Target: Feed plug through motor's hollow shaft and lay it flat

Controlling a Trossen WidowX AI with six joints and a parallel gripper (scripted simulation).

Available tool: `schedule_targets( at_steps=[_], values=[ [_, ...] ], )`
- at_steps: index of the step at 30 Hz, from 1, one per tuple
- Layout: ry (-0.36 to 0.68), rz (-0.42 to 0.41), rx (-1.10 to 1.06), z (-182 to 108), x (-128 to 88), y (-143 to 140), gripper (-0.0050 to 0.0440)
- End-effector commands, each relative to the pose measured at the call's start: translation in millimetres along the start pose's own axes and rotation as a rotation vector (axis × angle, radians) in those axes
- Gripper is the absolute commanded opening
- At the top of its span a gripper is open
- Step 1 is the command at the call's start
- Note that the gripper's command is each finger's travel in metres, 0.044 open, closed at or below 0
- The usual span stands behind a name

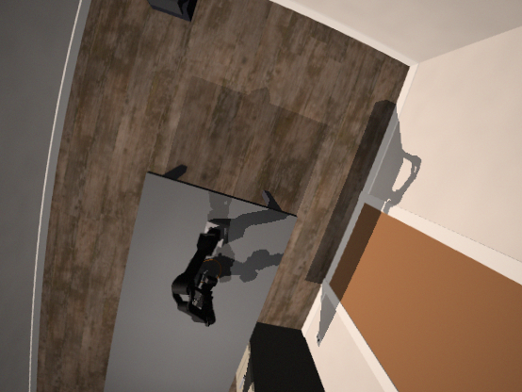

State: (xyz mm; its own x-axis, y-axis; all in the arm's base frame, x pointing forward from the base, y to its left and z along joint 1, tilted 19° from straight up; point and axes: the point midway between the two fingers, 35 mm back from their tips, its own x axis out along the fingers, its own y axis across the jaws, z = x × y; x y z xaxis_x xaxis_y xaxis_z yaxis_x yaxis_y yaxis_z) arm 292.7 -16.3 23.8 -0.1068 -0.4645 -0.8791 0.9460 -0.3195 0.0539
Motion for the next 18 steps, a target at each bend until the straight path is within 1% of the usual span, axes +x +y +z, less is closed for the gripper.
schedule_targets(
  at_steps=[1,7,11,16,18],
  values=[
    [-0.002,0.003,-0.002,4,-2,1,0.0000],
    [-0.002,0.003,-0.002,4,-2,1,0.0000],
    [0.001,0.001,0.002,3,-1,1,0.0096],
    [0.000,0.002,0.002,2,-3,1,0.0100],
    [-0.001,0.003,-0.001,-4,-20,2,0.0100]
  ],
)
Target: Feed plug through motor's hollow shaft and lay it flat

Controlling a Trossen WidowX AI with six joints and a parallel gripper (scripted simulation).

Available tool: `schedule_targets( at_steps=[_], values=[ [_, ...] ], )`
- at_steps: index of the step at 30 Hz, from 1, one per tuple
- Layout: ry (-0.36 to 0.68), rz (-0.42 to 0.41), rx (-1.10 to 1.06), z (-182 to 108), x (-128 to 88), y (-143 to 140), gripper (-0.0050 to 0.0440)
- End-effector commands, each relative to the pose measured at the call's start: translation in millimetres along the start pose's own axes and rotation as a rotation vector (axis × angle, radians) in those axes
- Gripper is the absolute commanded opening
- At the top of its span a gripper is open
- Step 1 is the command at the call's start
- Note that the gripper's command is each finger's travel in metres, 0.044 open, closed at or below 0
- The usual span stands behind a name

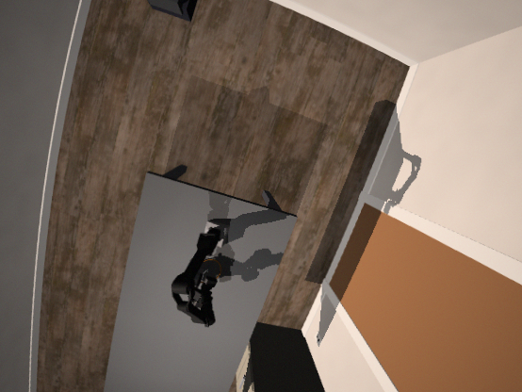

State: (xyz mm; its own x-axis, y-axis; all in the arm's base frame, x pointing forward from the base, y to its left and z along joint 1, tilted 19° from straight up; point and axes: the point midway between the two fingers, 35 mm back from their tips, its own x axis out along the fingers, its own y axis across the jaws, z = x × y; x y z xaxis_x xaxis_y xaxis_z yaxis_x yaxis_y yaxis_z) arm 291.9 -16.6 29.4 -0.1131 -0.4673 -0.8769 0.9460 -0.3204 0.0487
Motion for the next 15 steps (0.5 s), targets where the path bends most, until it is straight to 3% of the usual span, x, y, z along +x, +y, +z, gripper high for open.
schedule_targets(
  at_steps=[1,6,11,15],
  values=[
    [0.003,0.008,0.000,-9,-23,3,0.0100],
    [0.003,0.008,0.000,-10,-25,3,0.0100],
    [0.003,0.009,-0.001,-10,0,-2,0.0100],
    [0.003,0.008,0.000,-10,1,-2,0.0100]
  ],
)
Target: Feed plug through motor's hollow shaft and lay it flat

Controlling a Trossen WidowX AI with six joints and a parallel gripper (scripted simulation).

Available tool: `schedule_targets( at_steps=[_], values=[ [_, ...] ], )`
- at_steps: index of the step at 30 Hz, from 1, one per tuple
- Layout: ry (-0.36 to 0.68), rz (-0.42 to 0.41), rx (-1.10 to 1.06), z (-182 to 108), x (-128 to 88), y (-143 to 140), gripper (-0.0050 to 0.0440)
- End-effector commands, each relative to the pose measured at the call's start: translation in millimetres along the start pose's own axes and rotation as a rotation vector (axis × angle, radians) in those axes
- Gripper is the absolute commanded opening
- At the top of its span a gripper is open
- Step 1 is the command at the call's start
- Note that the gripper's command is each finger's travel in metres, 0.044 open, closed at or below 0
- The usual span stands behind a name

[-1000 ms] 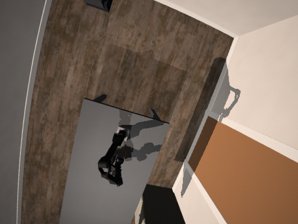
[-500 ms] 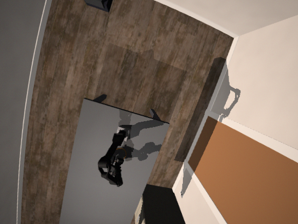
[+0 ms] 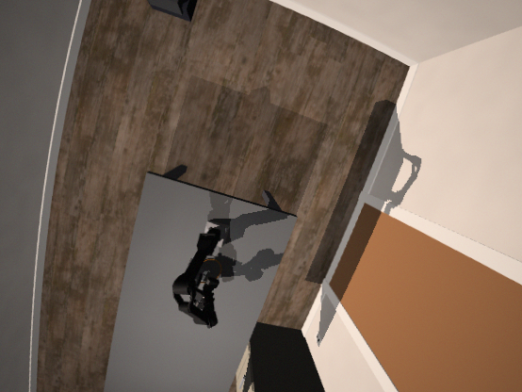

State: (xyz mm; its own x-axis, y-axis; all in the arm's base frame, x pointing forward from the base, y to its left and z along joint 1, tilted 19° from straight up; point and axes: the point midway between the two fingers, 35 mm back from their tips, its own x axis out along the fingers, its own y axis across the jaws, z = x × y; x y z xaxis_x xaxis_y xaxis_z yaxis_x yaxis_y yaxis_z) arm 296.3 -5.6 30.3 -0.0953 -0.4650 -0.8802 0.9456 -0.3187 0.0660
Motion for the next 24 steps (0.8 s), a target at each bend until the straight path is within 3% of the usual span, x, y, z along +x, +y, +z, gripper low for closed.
schedule_targets(
  at_steps=[1,20,24],
  values=[
    [-0.006,-0.008,-0.007,-0.2,7.8,-2.8,0.0100],
    [-0.006,-0.008,-0.007,2.7,12.8,-2.3,0.0100],
    [-0.001,-0.005,-0.001,1.7,10.6,-1.1,0.0080]
  ],
)
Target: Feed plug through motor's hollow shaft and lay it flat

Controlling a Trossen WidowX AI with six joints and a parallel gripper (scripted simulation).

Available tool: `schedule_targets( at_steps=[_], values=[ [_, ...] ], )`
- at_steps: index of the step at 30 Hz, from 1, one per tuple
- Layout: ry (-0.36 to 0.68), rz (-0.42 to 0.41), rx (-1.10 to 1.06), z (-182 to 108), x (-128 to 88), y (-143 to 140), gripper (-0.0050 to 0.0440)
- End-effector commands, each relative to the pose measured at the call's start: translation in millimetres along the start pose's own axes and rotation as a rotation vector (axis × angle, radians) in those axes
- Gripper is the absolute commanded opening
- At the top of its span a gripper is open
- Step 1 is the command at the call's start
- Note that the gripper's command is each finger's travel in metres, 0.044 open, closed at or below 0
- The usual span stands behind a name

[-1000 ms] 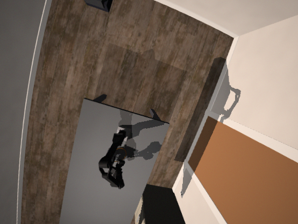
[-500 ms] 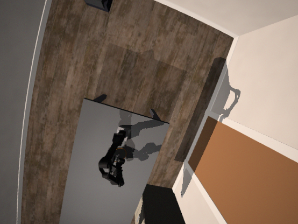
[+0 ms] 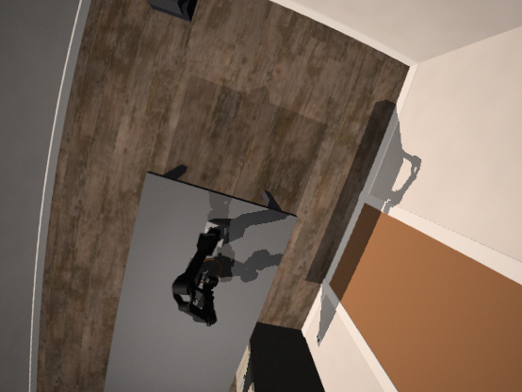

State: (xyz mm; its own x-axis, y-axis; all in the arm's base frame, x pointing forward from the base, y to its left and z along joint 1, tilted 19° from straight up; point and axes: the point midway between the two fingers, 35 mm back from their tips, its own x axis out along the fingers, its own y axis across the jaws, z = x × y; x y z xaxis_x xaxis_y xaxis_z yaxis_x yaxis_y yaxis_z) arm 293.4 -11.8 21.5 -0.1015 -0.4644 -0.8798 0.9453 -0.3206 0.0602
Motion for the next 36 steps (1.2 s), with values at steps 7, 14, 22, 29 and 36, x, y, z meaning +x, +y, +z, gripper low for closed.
schedule_targets(
  at_steps=[7,14,22,29,36],
  values=[
    [0.000,0.001,0.000,-0.2,-0.3,0.2,0.0040],
    [0.000,0.001,0.000,-0.2,-0.3,0.2,0.0000],
    [-0.002,0.000,-0.003,3.8,-1.0,0.8,0.0000],
    [-0.005,-0.002,-0.006,9.5,-2.1,1.6,0.0000],
    [-0.001,-0.003,-0.002,7.9,-1.4,1.4,0.0024]
  ],
)
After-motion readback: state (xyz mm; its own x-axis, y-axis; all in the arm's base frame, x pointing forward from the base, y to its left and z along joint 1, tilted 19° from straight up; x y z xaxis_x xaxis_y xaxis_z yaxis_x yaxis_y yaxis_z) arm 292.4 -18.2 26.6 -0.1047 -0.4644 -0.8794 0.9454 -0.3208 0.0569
